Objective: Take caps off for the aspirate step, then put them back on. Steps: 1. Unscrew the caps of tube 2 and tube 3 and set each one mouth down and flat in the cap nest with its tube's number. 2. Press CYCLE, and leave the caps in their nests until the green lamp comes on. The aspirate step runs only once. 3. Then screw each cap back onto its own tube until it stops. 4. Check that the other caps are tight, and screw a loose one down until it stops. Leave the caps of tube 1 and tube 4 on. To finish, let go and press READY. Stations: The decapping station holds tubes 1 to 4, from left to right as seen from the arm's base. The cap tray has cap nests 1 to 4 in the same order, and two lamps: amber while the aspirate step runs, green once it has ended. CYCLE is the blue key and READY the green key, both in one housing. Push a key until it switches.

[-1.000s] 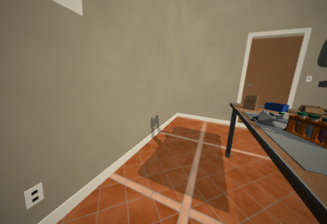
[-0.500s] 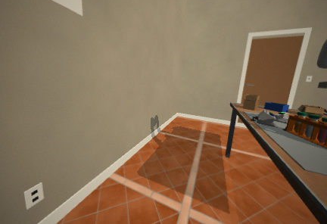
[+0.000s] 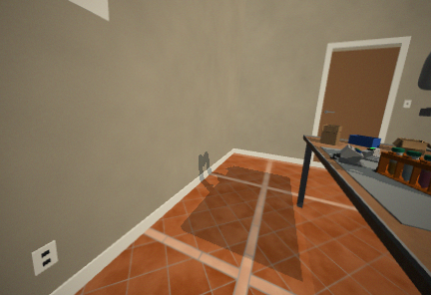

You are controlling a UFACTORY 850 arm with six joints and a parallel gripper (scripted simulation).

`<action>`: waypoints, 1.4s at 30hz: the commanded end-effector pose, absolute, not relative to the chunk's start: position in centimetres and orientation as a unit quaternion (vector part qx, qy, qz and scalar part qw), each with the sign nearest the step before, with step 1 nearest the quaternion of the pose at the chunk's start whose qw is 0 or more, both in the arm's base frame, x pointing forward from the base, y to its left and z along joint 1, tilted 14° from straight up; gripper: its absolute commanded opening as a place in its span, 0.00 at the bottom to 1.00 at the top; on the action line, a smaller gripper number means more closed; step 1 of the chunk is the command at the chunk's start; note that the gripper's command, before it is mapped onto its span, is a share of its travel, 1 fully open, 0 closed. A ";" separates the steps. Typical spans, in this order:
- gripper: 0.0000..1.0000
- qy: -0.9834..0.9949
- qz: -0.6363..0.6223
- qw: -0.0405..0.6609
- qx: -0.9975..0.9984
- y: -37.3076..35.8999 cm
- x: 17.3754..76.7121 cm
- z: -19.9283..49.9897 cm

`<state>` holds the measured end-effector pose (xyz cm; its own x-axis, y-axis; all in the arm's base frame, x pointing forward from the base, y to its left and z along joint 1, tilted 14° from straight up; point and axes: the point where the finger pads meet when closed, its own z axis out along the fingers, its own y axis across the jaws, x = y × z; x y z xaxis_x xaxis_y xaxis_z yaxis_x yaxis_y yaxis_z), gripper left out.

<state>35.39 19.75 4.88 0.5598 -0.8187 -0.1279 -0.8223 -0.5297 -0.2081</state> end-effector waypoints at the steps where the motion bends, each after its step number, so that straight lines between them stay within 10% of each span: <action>1: 0.00 0.505 0.013 0.123 -0.854 19.8 35.4 4.9; 27: 0.00 0.653 0.035 0.118 -0.747 19.8 35.4 4.9; 28: 0.46 0.653 0.035 0.118 -0.747 19.8 35.4 4.9; 42: 0.46 0.653 0.035 0.118 -0.747 19.6 35.4 5.5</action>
